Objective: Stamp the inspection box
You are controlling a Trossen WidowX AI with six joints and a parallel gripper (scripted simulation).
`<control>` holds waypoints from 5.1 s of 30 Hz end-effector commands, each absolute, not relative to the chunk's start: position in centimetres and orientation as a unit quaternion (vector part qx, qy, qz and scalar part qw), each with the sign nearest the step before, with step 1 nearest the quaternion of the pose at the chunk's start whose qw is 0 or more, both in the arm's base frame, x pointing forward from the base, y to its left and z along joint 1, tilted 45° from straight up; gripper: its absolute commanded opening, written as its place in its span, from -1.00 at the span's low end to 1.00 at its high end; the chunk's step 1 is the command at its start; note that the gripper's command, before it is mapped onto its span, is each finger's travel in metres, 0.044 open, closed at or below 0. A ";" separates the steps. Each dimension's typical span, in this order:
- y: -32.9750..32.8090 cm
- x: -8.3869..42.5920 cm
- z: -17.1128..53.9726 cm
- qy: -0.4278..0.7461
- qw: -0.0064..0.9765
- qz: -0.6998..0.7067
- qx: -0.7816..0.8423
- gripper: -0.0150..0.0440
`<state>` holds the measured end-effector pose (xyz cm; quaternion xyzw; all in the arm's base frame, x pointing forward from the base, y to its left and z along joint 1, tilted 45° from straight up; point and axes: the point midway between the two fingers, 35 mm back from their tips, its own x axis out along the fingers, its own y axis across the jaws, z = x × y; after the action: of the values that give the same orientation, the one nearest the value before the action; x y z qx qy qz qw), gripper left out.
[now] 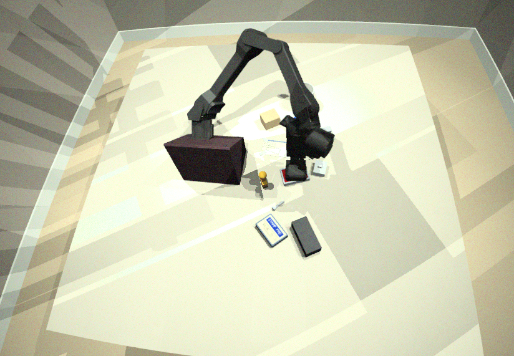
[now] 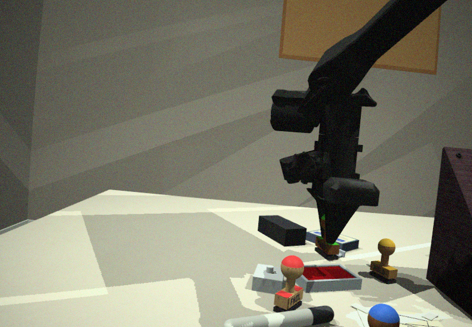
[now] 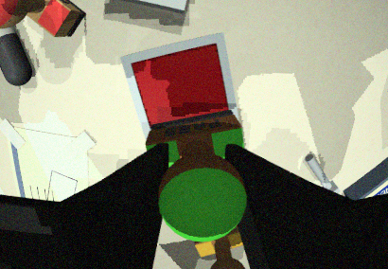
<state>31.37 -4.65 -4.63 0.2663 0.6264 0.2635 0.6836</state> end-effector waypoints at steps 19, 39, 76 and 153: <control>-3.5 31.4 -5.6 0.625 0.683 0.264 0.271 -0.49; -2.8 31.5 -6.3 0.625 0.683 0.265 0.271 -0.49; -2.4 31.5 -6.6 0.624 0.684 0.267 0.269 -0.49; -3.1 31.4 -5.9 0.624 0.684 0.266 0.269 -0.49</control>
<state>31.34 -2.92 -6.09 0.2703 0.6259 0.2657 0.6816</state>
